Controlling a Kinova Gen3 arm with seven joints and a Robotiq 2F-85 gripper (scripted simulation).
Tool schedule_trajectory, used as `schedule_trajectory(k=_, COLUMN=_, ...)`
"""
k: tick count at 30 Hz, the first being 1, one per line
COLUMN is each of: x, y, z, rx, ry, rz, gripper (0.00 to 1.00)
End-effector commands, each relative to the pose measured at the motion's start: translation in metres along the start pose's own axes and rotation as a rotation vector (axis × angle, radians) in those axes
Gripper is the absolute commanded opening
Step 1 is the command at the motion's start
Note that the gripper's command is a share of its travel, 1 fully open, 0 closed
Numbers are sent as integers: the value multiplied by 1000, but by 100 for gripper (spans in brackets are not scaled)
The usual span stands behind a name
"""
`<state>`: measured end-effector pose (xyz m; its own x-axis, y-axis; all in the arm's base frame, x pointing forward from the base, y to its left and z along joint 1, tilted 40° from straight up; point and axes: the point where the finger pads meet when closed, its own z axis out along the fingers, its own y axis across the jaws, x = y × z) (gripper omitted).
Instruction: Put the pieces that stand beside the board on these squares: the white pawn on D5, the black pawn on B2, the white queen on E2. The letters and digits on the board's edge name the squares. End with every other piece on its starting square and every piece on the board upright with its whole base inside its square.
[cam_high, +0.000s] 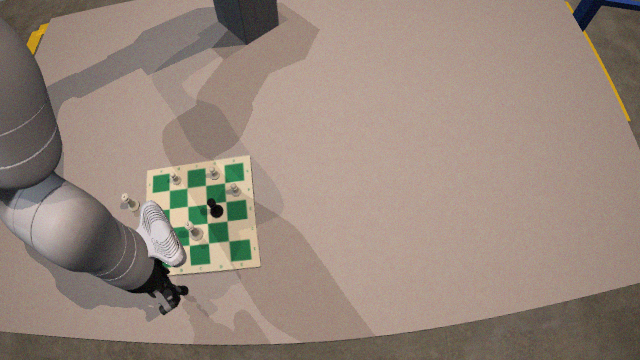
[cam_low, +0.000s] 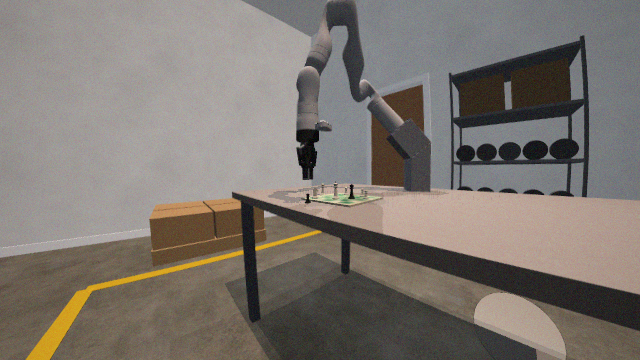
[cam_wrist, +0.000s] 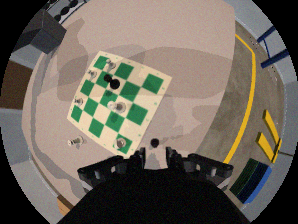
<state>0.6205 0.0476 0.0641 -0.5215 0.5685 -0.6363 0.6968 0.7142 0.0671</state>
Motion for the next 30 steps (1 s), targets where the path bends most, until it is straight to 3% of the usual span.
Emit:
schedule_trajectory(k=1, x=-2, y=-2, z=3, rx=3, ry=-1, rz=2, gripper=34)
schedule_trajectory(k=16, x=-2, y=-2, z=26, rx=3, ry=-1, rz=2, gripper=34)
schedule_trajectory(k=30, x=-2, y=-2, z=36, rx=3, ry=-1, rz=2, gripper=34)
